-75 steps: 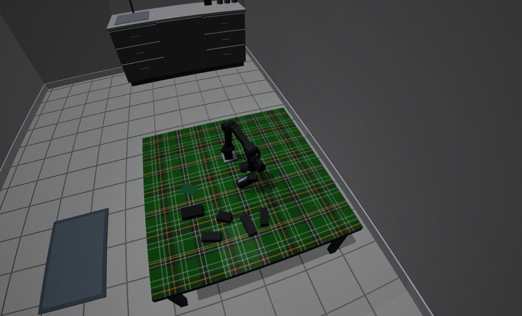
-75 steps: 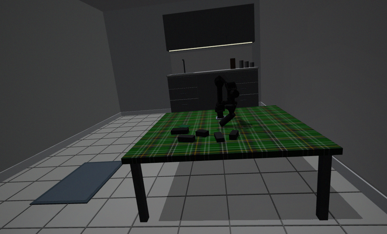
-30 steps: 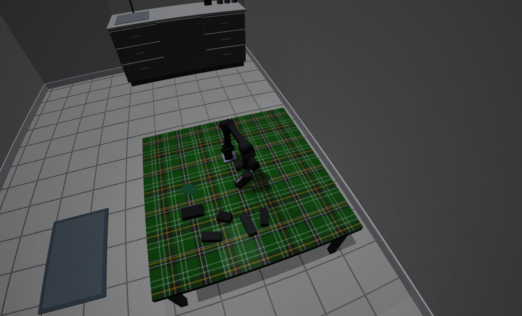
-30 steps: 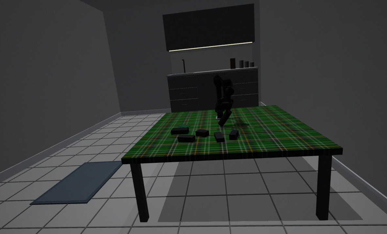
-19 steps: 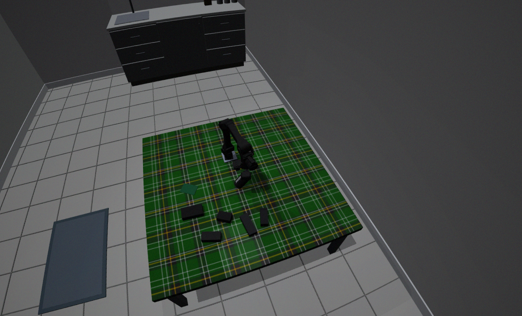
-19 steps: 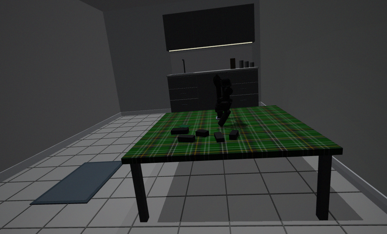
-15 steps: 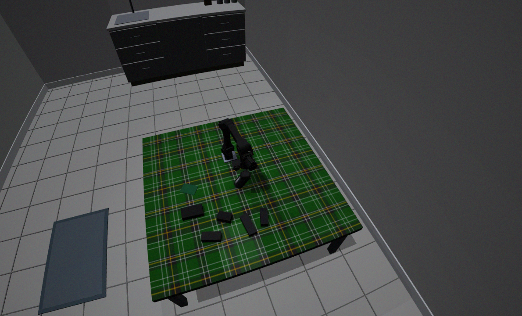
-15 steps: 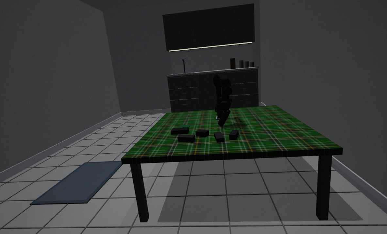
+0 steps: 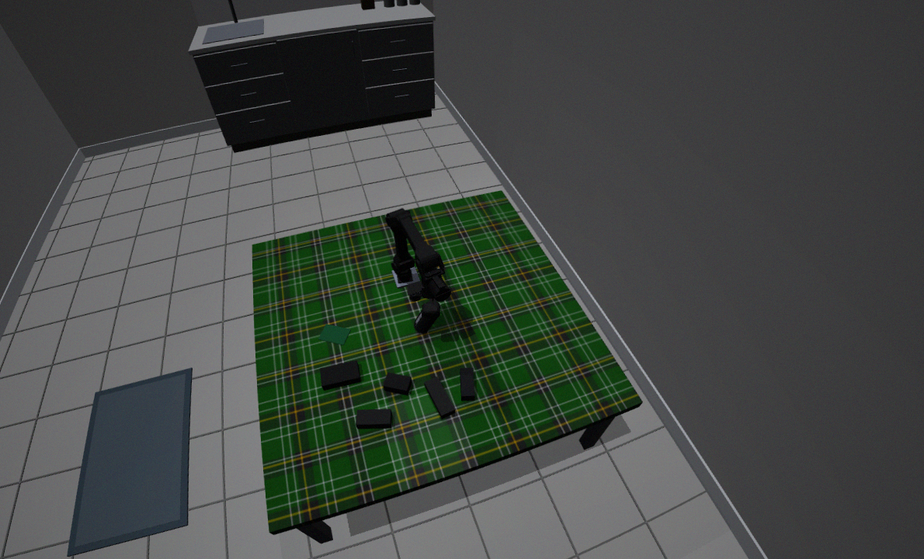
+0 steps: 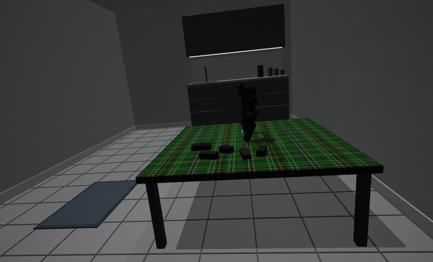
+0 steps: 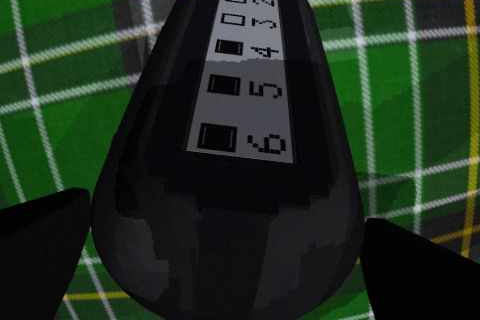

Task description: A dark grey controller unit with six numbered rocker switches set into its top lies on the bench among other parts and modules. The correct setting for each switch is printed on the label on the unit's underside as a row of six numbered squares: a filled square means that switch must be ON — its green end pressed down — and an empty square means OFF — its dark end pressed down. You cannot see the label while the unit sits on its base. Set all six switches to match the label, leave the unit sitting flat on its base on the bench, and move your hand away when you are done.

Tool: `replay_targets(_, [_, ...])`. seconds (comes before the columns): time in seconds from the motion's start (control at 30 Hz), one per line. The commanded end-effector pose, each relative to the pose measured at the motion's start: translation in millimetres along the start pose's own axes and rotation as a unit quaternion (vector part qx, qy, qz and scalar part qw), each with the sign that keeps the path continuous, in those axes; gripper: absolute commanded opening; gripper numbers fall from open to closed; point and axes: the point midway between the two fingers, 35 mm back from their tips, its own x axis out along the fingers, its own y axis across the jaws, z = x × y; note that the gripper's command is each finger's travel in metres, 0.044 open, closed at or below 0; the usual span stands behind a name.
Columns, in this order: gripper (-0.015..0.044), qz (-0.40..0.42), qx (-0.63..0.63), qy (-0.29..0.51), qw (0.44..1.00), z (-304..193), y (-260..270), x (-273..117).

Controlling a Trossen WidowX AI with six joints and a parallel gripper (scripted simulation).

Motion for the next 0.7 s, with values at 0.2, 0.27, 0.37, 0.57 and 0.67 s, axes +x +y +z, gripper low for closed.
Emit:
replay_targets(0.2, [0.0336, -0.002, -0.001, -0.005, 1.000, 12, 0, 0])
replay_targets(0.27, [0.0336, -0.002, -0.001, -0.005, 1.000, 13, 0, 0])
replay_targets(0.37, [0.0337, -0.002, -0.001, -0.006, 1.000, 16, 0, -1])
replay_targets(0.57, [0.0337, -0.002, -0.001, -0.006, 1.000, 22, 0, -1])
replay_targets(0.67, [0.0338, -0.002, -0.001, -0.006, 1.000, 24, 0, -2])
